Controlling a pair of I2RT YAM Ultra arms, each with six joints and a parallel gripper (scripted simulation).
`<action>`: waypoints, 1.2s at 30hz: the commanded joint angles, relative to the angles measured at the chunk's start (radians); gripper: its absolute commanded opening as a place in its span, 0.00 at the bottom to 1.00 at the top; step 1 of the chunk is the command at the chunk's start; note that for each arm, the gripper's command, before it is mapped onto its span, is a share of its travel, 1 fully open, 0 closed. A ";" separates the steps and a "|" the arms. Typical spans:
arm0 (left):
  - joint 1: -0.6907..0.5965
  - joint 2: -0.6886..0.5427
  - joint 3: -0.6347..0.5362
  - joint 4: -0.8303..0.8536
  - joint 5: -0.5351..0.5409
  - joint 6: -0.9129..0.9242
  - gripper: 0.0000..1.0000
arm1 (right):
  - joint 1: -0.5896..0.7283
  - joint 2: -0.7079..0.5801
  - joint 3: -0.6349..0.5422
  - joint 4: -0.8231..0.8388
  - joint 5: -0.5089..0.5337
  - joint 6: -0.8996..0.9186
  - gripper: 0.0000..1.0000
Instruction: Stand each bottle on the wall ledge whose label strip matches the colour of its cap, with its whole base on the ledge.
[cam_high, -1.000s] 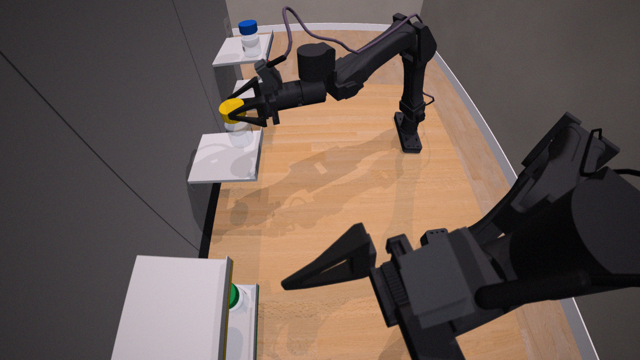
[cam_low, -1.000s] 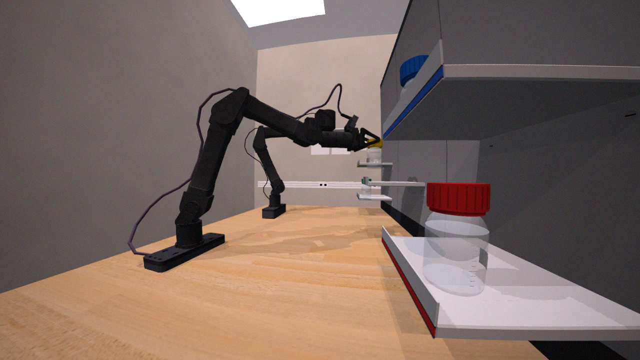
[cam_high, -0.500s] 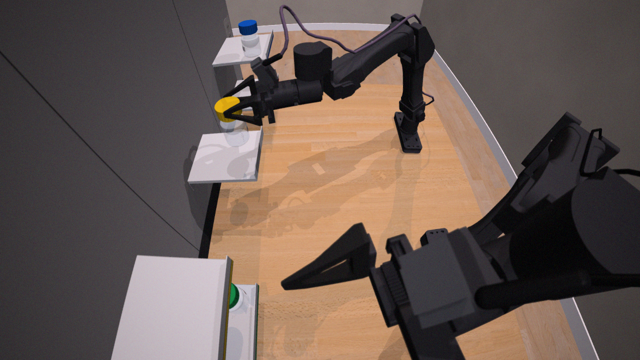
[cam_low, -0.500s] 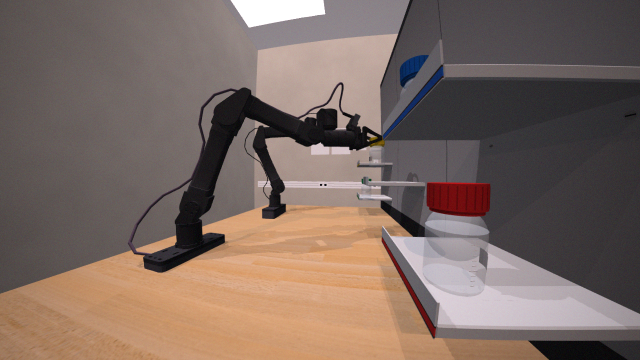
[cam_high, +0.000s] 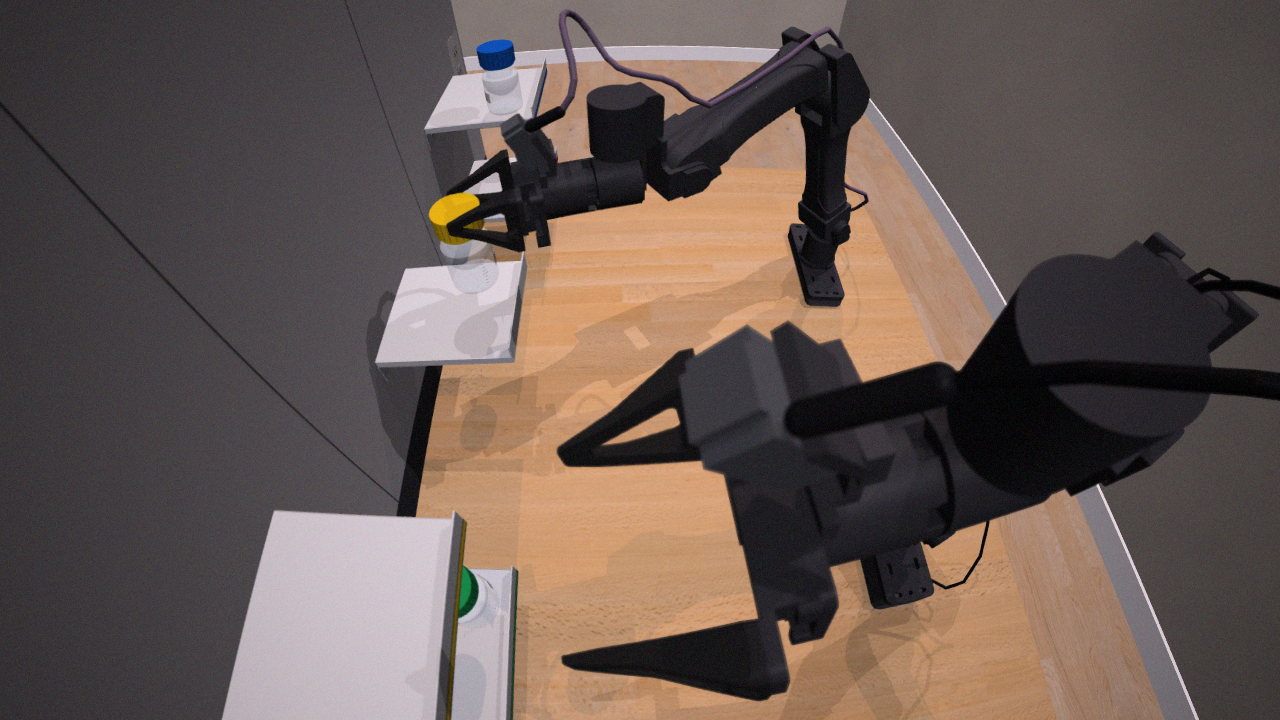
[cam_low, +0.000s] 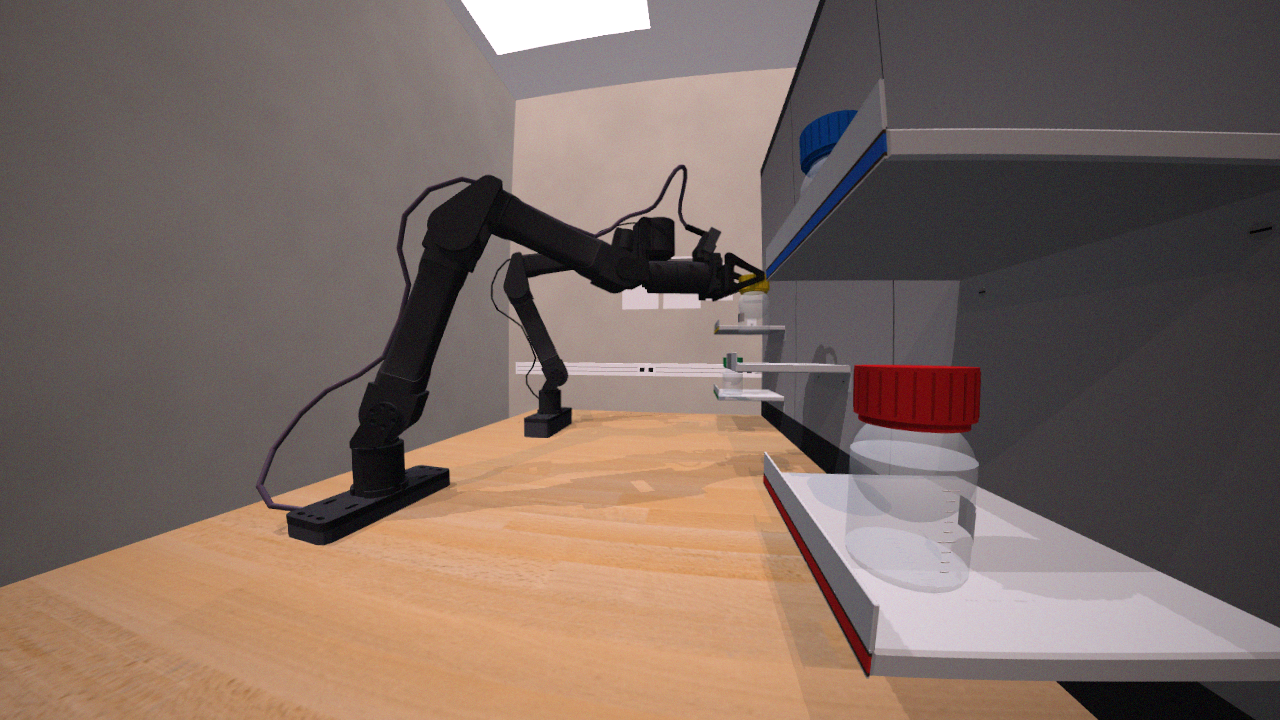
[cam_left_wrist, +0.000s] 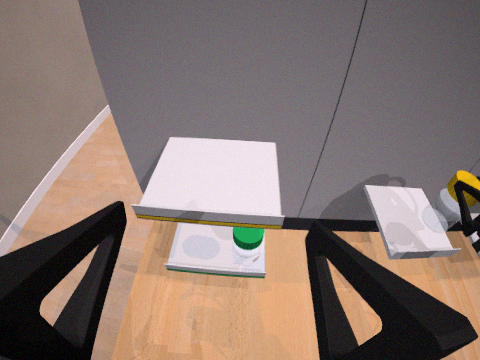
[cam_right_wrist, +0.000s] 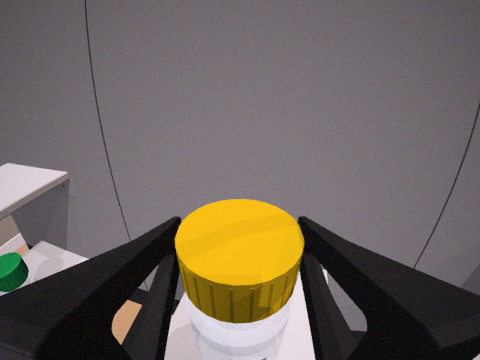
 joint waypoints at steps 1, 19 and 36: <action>-0.115 -0.060 0.077 -0.161 -0.055 -0.011 1.00 | -0.003 -0.016 0.034 0.023 -0.002 0.002 0.50; -0.761 -0.134 0.335 -0.559 -0.249 -0.013 1.00 | -0.003 -0.016 0.034 0.023 -0.002 0.002 0.50; -0.960 -0.142 0.399 -0.612 -0.324 -0.035 1.00 | -0.003 -0.016 0.034 0.023 -0.002 0.002 0.50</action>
